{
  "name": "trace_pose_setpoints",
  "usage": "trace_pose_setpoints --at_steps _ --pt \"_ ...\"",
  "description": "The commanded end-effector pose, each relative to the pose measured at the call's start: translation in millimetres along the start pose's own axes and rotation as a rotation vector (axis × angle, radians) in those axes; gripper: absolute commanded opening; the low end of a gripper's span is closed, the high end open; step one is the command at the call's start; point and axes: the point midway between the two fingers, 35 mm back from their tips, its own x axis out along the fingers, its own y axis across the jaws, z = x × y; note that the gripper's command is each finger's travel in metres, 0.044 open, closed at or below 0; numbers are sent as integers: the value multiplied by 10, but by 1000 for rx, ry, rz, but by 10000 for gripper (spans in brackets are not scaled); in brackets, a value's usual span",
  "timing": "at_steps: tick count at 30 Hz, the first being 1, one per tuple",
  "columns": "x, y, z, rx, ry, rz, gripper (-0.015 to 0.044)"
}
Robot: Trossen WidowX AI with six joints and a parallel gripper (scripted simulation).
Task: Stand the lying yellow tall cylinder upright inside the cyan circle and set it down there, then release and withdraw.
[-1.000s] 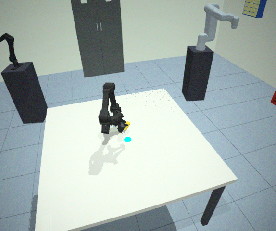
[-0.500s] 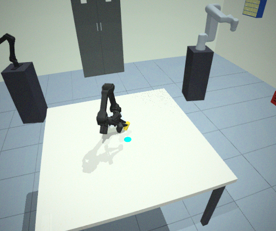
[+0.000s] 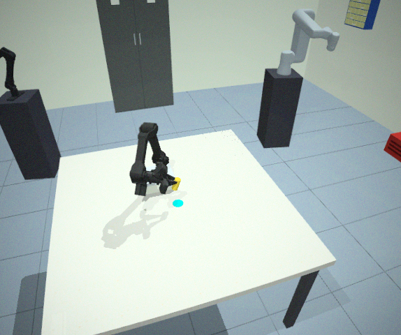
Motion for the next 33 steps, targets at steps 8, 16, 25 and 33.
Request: trace_pose_setpoints --at_steps 8,16,25,33 --pt "-1 -4 3 -1 -11 -6 105" --pt "8 -6 -20 1 -14 -3 105" --pt "117 -31 -307 19 -50 23 105" --pt "218 -31 -551 20 -85 37 105"
